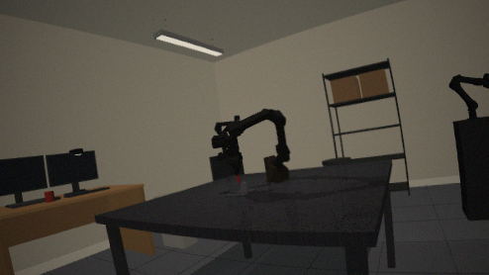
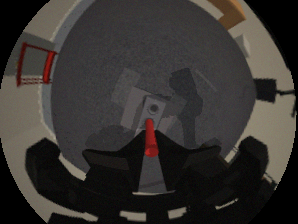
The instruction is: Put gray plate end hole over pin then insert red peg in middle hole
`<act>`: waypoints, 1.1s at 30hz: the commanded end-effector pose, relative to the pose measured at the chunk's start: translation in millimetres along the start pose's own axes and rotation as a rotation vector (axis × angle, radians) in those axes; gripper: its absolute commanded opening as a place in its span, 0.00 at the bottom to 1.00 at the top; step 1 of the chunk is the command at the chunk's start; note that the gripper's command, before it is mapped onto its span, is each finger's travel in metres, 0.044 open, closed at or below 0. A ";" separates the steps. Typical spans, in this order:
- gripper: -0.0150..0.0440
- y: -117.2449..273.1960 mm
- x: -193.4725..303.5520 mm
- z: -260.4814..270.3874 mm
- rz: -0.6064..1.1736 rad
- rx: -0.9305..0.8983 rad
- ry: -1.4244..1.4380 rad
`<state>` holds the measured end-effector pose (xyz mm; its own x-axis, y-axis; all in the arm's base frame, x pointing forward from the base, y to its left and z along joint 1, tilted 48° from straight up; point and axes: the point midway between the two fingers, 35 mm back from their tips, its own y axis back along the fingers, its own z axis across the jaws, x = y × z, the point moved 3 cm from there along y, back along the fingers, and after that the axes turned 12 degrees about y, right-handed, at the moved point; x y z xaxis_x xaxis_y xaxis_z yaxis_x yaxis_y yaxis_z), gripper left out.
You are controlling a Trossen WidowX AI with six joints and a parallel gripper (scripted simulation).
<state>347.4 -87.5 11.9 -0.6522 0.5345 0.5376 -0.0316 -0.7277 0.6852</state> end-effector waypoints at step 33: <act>0.51 -0.3 1.0 0.9 0.001 -0.001 0.000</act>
<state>347.5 -85.5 11.7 -0.6548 0.5333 0.5355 -0.0305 -0.7266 0.6863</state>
